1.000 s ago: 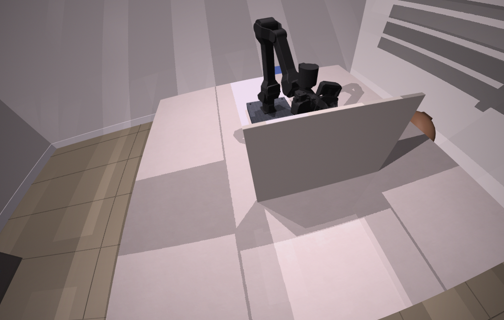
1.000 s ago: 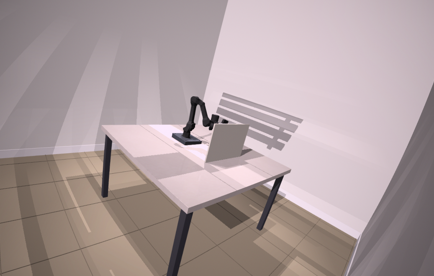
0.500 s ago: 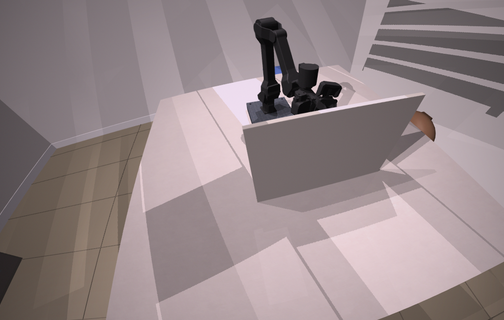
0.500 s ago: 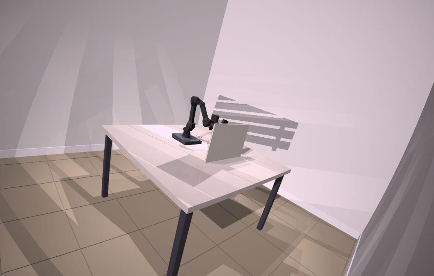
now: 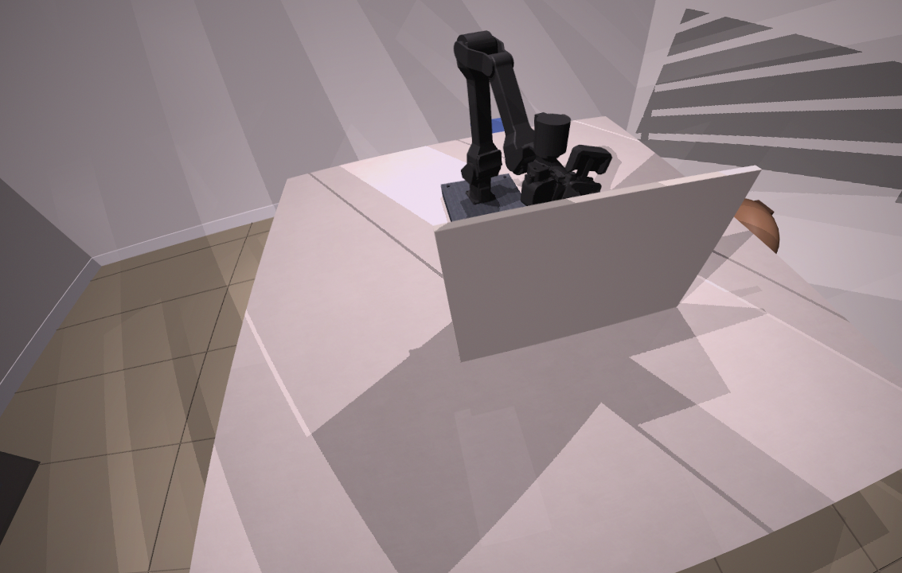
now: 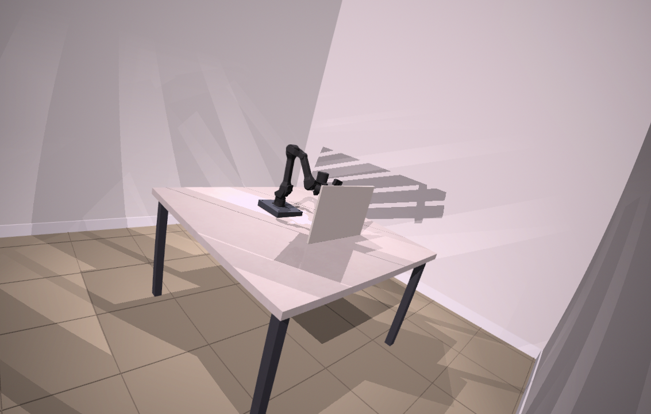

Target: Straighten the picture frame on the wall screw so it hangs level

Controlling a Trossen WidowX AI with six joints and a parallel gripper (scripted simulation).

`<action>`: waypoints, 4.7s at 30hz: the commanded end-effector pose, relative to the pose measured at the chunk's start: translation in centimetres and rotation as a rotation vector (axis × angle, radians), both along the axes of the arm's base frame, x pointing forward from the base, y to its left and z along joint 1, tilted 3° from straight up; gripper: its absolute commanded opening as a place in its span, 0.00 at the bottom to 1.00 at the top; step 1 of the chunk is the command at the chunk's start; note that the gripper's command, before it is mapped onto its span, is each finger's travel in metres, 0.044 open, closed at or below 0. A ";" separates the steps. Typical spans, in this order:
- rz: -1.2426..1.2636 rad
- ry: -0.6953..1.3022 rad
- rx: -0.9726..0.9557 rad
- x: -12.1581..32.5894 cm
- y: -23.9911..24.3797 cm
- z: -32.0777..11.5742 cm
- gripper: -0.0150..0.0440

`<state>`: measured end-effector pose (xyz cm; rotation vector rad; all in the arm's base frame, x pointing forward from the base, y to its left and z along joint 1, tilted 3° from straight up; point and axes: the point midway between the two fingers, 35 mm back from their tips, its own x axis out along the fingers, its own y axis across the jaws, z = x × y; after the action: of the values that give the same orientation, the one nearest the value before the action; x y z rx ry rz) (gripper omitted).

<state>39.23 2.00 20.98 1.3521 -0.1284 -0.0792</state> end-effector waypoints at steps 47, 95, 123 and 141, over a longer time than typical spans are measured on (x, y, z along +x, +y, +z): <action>0.002 0.004 0.003 0.0 0.3 1.3 0.25; 0.002 0.004 0.003 0.0 0.2 1.2 0.25; 0.002 0.004 0.003 0.0 0.1 1.4 0.25; 0.002 0.004 0.002 -0.1 -0.1 1.4 0.25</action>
<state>39.23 1.98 21.92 1.3482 -0.1133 -0.0918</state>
